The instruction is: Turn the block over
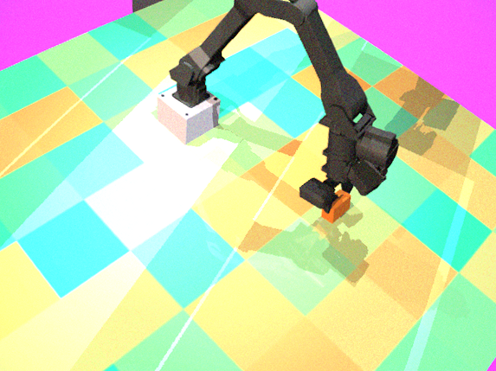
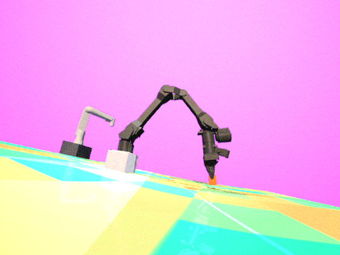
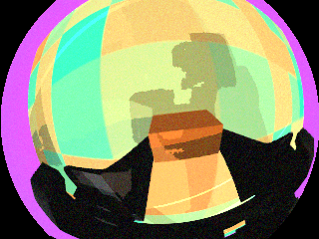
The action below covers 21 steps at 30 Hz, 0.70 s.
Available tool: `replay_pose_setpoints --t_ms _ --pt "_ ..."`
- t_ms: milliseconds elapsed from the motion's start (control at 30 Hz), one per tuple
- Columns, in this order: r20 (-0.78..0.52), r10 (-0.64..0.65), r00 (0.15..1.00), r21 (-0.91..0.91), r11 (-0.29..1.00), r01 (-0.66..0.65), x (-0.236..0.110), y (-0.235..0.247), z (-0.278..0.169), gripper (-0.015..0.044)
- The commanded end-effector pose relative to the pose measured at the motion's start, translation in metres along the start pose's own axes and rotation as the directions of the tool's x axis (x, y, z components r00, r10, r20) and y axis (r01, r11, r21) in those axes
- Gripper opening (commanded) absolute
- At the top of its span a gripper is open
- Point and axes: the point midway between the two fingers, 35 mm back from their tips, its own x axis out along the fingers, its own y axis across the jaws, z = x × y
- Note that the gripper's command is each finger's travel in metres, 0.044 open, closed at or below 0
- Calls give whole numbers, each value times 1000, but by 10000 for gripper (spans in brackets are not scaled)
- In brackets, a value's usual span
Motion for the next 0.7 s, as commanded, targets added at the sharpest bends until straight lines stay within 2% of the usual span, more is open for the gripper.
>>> replay_pose_setpoints --t_ms 0,667 --pt "55 -3 998 2 1000 3 0 0 0 0" --pt "317 -1 948 9 1000 -2 -4 0 -10 0"
